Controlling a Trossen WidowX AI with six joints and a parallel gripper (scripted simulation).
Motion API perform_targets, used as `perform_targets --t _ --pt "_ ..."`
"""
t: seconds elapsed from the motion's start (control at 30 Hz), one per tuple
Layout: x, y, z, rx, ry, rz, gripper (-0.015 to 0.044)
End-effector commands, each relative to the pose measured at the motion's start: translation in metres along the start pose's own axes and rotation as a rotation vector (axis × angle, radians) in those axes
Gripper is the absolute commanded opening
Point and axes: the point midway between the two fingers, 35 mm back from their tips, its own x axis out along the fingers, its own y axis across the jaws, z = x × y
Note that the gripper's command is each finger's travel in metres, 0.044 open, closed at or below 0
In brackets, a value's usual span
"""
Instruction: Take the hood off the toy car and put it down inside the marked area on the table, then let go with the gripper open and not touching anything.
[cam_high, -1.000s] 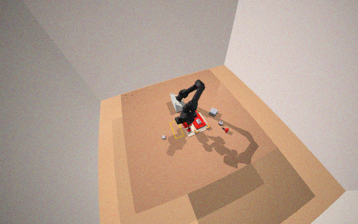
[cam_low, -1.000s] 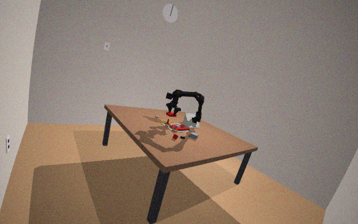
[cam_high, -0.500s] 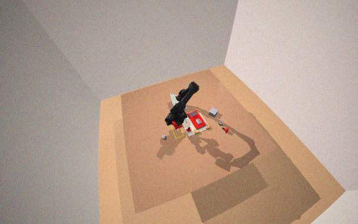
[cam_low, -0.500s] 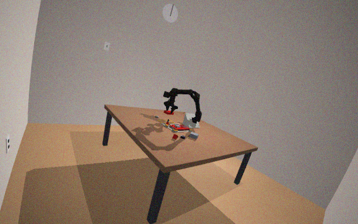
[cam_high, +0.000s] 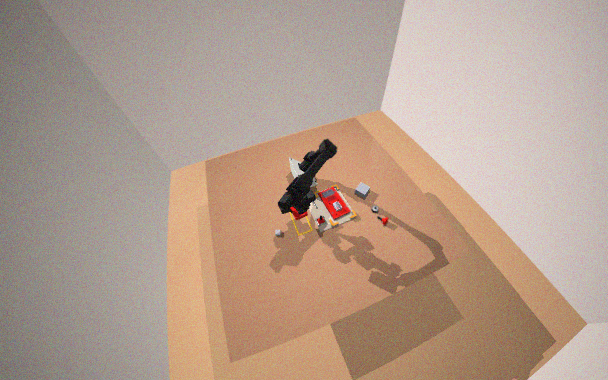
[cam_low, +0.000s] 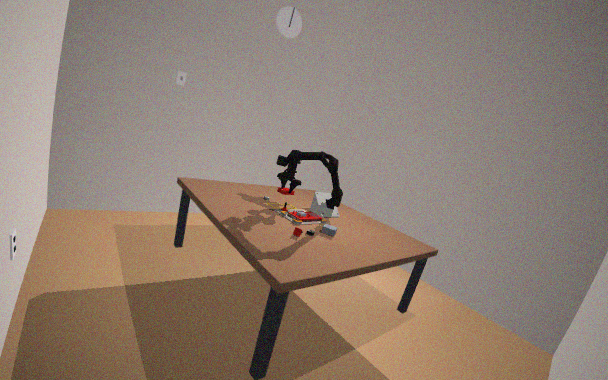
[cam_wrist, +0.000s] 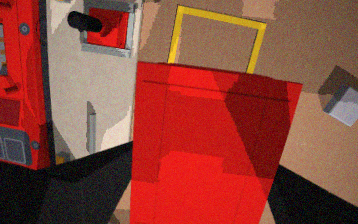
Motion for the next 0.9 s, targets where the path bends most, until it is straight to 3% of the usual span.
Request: perform_targets --t 0.0,0.87 --pt "0.003 -0.001 0.000 0.001 -0.003 -0.001 0.0000" --pt "0.023 -0.002 0.002 0.000 -0.003 -0.001 0.0000"
